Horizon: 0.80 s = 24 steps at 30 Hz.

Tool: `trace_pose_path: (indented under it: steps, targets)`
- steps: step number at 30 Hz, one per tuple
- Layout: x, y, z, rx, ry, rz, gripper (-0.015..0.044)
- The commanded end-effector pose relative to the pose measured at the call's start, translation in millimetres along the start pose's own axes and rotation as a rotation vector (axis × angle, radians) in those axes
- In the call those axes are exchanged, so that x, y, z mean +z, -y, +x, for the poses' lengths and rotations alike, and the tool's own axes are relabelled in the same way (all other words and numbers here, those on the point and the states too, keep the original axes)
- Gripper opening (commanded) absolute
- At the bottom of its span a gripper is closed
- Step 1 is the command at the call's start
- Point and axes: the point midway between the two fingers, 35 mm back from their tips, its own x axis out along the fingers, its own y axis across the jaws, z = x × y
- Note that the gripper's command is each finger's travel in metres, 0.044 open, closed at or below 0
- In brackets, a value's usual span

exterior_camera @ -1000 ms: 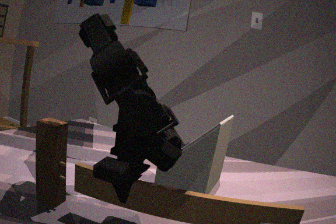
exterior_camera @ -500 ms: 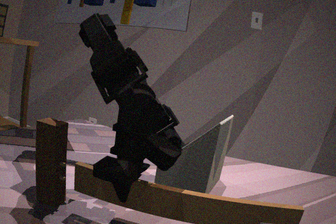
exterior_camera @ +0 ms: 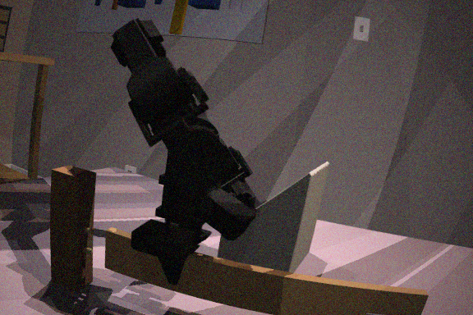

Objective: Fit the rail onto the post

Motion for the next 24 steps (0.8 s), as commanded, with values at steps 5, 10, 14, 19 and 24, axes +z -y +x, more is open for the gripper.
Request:
trace_pose_path:
  steps: [5,10,14,19,24]
  targets:
    - [-1.5,0.6,-1.5,-0.007,0.005,0.001,0.0000]
    - [-2.2,0.4,-1.2,-0.007,0.005,0.001,0.0000]
    - [-1.4,0.4,-1.2,-0.007,0.005,0.001,0.0000]
    - [0.2,0.3,-1.5,-0.008,0.006,0.001,0.0000]
    - [1.5,0.4,-2.2,-0.008,0.006,0.001,0.0000]
